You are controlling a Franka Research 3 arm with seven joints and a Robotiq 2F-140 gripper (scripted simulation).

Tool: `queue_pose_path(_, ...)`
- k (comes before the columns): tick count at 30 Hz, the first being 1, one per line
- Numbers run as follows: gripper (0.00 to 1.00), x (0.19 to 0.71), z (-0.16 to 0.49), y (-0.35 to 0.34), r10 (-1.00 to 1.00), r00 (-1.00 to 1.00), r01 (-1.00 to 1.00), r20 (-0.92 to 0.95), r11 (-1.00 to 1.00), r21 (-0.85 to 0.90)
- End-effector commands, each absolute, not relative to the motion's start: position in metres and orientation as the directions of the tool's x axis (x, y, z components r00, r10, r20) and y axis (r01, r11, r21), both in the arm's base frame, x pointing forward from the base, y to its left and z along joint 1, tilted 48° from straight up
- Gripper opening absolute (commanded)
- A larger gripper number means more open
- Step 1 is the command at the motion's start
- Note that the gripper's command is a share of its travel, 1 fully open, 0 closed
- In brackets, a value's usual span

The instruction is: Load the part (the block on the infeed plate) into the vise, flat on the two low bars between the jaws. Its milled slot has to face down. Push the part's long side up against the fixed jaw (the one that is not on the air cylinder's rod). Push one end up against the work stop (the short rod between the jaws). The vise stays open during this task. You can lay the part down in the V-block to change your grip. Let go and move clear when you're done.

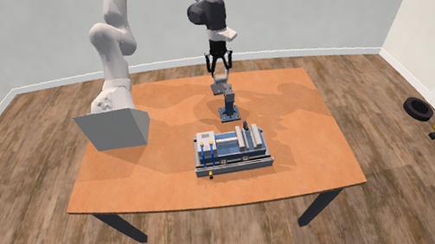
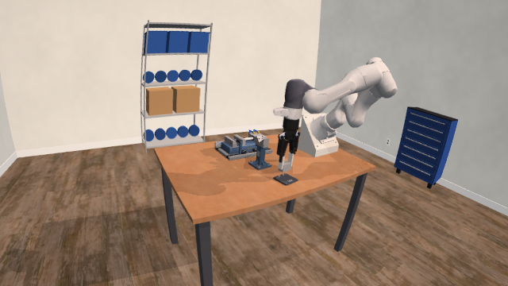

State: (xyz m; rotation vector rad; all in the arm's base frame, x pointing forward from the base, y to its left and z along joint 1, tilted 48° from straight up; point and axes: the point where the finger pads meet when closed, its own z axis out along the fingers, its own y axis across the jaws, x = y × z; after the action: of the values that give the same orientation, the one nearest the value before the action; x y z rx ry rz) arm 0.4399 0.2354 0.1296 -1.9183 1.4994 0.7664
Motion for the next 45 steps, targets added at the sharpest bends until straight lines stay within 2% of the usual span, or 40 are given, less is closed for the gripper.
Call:
queue_pose_path(1, 0.00, 0.439, 0.141, 0.225, -0.640, 0.192, -0.977, -0.745, -0.198, -0.081)
queue_pose_path(45, 0.00, 0.453, 0.235, 0.120, -0.640, 0.192, -0.977, -0.744, -0.198, -0.081)
